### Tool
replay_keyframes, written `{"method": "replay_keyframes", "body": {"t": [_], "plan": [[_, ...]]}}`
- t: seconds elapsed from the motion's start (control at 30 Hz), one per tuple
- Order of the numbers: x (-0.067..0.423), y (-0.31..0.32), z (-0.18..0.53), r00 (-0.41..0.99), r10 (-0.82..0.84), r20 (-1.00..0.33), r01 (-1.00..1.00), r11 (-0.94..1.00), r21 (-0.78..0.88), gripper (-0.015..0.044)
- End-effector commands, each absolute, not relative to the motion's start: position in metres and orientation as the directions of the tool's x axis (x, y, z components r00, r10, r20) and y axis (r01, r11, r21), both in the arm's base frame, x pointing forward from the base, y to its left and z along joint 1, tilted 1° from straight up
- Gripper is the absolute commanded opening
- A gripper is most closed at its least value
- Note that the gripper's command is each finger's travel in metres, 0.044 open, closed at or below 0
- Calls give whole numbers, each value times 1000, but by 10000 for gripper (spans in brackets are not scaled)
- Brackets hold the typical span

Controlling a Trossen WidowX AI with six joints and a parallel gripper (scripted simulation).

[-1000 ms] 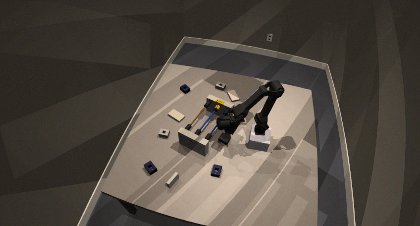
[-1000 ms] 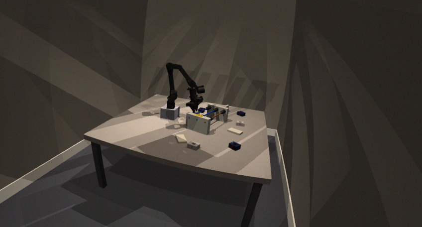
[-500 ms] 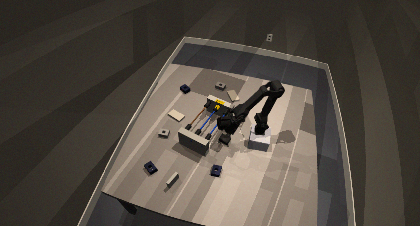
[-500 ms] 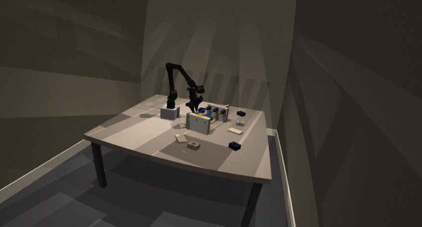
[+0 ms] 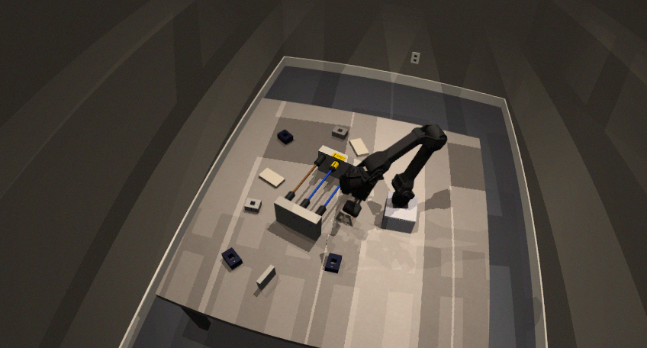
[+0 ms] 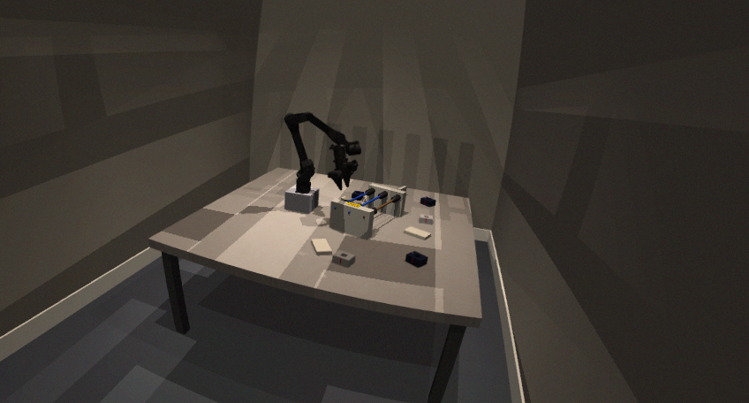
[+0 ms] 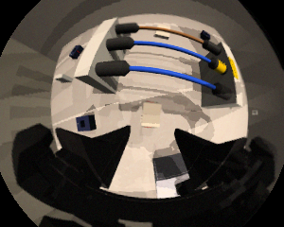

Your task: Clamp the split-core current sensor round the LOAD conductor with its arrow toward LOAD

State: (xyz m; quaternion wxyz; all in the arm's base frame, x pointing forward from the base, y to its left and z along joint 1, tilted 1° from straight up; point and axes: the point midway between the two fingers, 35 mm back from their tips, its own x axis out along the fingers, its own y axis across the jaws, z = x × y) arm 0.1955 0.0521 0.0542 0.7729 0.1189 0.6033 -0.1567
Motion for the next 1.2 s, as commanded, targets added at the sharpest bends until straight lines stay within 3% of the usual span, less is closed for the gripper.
{"method": "replay_keyframes", "body": {"t": [0.0, 0.23, 0.47, 0.57, 1.17], "plan": [[198, 51, 59, 197, -91, -976, 217, 975, -47, 320], [208, 46, 60, 104, -56, -993, -385, 918, -92, 320], [220, 40, 61, 18, -6, -1000, -846, 533, -18, 320], [222, 39, 61, 1, 6, -1000, -906, 424, 1, 320], [224, 39, 49, 1, 7, -1000, -908, 419, 2, 320]]}}
